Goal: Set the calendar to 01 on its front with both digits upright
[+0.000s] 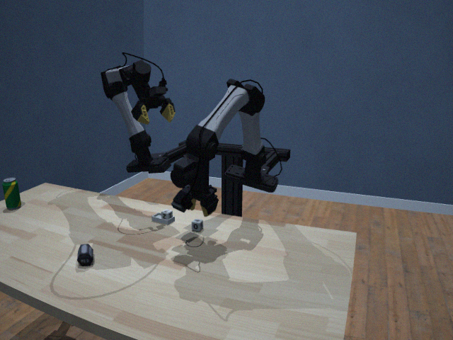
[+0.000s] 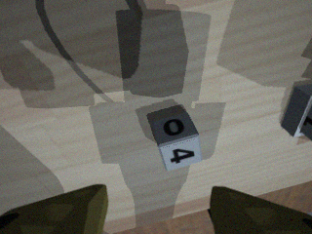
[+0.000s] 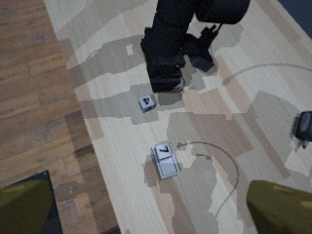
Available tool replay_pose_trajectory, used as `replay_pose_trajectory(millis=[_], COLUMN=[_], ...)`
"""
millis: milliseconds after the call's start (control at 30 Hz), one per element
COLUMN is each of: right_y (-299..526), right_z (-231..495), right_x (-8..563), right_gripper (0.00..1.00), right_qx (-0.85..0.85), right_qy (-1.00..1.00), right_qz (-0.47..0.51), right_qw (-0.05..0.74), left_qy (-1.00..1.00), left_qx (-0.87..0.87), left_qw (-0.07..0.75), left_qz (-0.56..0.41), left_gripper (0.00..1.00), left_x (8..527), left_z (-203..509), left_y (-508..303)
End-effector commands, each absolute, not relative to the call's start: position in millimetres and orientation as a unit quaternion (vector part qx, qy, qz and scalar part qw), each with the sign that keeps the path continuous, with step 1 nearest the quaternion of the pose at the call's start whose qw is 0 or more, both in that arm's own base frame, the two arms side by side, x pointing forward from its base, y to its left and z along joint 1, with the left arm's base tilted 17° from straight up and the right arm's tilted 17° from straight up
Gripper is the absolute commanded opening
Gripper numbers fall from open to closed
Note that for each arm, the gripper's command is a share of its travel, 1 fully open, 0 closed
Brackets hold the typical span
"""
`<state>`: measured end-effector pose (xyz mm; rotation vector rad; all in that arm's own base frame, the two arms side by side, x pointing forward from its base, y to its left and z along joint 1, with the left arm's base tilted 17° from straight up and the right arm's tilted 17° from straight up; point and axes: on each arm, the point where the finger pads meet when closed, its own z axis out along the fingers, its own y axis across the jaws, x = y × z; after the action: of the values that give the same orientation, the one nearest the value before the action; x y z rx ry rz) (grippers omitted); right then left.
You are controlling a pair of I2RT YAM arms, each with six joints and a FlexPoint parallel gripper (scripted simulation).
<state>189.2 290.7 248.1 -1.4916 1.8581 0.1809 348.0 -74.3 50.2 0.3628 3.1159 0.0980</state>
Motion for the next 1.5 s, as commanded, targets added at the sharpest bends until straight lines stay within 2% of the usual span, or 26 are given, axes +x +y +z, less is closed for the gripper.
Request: replay_pose_trajectory(millis=[0,700,1033,1267,1367,1467], right_y=[296,305,309,311,311,311], right_z=[261,244,239,241,241,241], right_x=[192,203,208,209,209,209], right_gripper=[1.00,1.00,1.00,1.00,1.00,1.00], right_qx=[-0.582,-0.597,-0.599,-0.600,-0.600,-0.599], right_qy=[0.718,0.723,0.724,0.722,0.722,0.723], right_qz=[0.077,0.068,0.067,0.068,0.068,0.068], right_qw=[0.375,0.342,0.336,0.338,0.338,0.338], left_qy=[0.962,0.714,0.702,0.701,0.701,0.701], left_qx=[0.262,0.680,0.696,0.699,0.699,0.697], left_qw=[0.059,0.046,0.021,0.014,0.013,0.024], left_qz=[0.051,0.160,0.147,0.142,0.142,0.147], left_gripper=[0.55,0.55,0.55,0.43,0.43,0.48], left_x=[358,342,330,335,336,347], left_z=[61,34,12,-14,-13,-11], left_y=[-78,-93,-87,-83,-84,-86])
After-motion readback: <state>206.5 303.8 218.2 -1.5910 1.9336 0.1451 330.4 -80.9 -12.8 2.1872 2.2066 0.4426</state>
